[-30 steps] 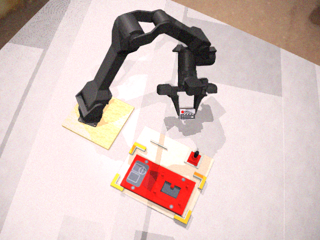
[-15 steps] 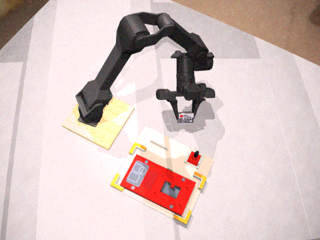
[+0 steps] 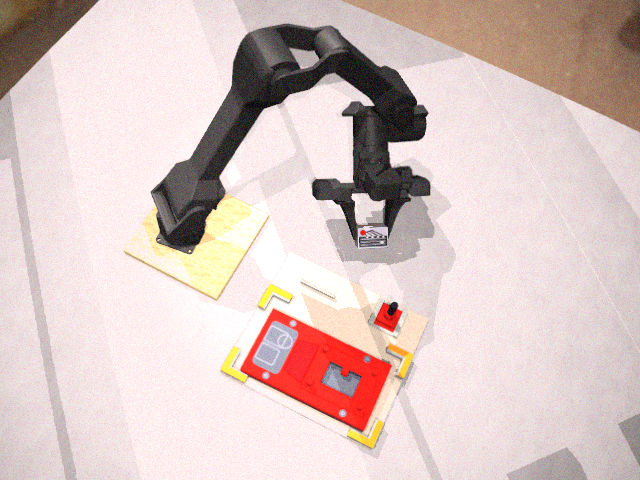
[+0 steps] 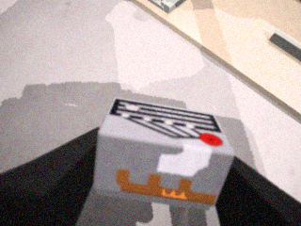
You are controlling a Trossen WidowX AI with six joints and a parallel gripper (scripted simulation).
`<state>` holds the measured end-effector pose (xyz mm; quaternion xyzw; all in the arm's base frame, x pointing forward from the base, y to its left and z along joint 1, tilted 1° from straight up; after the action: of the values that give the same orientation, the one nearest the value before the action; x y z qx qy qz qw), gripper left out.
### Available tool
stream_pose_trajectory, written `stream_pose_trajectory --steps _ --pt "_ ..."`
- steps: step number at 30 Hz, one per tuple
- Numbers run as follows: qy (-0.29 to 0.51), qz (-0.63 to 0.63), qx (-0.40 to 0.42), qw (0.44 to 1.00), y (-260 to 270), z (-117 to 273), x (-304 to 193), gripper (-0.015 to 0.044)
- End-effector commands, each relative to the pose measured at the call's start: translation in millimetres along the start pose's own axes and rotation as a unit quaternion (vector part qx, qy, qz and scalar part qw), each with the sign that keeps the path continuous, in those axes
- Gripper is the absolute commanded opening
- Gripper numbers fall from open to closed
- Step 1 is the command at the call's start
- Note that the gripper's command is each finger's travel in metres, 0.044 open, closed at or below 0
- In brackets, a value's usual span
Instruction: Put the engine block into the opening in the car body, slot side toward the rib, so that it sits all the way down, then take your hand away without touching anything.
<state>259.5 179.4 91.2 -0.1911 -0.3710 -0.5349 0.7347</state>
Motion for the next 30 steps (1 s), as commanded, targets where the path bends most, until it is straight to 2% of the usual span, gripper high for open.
stream_pose_trajectory --steps 1,5,11,22,30 --pt "0.001 0.000 0.000 1.000 0 0 0 0.0341" --pt "0.001 0.000 0.000 1.000 0 0 0 0.0440" --pt "0.002 -0.002 -0.001 1.000 0 2 1 0.0440" --pt "0.005 -0.003 -0.002 1.000 1 44 5 0.0440" --pt "0.003 0.000 0.000 1.000 1 41 4 0.0440"
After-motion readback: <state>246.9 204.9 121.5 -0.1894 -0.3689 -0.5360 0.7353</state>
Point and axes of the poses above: the point midway between the two fingers, 35 mm back from their tips, its own z axis back along the fingers, its own y axis across the jaws, x = y × z, the point moved 8 cm from there along z, back along the fingers, and after that the axes turned 6 degrees about -z, right-handed, at the moved point
